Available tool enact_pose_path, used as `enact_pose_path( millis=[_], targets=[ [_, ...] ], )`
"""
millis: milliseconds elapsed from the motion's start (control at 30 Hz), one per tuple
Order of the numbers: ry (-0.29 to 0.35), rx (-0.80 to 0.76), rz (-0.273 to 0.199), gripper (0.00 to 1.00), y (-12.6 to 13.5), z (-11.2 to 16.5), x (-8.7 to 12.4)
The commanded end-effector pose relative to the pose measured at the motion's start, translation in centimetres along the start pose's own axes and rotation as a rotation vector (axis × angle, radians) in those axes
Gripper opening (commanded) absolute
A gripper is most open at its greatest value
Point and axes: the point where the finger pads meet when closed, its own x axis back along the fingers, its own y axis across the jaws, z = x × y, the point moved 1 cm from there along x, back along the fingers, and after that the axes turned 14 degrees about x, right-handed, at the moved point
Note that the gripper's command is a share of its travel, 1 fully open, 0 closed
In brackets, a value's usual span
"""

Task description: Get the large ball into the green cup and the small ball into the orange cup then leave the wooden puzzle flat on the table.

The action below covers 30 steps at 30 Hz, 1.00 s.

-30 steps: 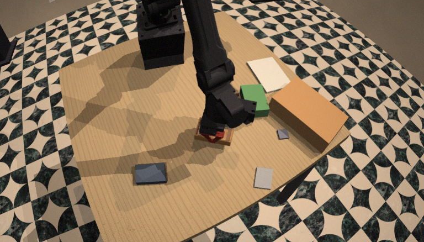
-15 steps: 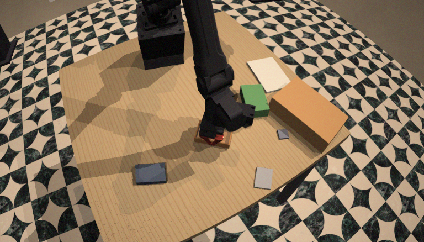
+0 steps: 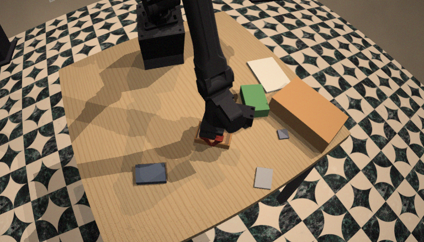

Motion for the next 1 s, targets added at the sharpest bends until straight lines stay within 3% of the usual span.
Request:
enact_pose_path(
  millis=[0,533,567,967],
  targets=[
    [-0.01,0.0,0.014,0.69,-0.86,-0.15,-0.16],
    [-0.009,0.001,0.012,0.69,-0.79,-0.12,-0.17],
    [-0.009,0.001,0.012,0.86,-0.79,-0.12,-0.17],
    [-0.009,0.0,0.012,0.86,-0.79,-0.12,-0.17]
  ],
)
